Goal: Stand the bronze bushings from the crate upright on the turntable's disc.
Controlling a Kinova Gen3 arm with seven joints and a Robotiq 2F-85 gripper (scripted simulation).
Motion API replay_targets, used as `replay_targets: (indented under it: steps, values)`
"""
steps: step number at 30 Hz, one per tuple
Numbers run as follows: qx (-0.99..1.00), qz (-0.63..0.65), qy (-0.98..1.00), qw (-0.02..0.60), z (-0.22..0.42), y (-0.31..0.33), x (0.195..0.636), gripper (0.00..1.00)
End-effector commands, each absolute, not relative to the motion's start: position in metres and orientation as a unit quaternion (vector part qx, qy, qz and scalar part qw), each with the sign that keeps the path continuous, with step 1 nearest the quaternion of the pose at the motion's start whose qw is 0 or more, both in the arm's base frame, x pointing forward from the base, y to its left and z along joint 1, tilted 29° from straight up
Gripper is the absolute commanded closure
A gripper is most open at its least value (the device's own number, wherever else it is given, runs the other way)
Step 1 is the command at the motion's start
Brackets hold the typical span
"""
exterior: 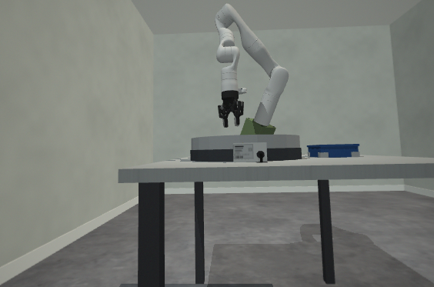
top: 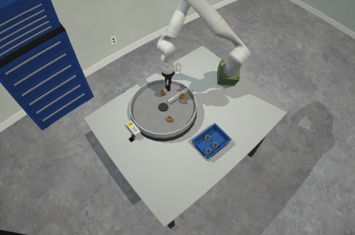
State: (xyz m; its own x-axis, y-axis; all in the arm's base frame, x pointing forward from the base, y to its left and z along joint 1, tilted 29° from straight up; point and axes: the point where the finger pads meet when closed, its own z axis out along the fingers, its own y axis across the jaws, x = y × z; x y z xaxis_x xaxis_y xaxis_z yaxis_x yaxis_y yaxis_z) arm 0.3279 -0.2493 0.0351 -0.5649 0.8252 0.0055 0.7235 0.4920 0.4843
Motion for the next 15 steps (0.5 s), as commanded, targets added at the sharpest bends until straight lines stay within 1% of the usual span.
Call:
replay_targets:
  steps: [1, 5, 15]
  values:
    - [0.46, 0.216, 0.852, 0.121, 0.053, -0.264, 0.317, 0.0]
    - [0.46, 0.216, 0.852, 0.121, 0.075, -0.271, 0.307, 0.0]
    - [0.46, 0.216, 0.852, 0.121, 0.085, -0.274, 0.302, 0.0]
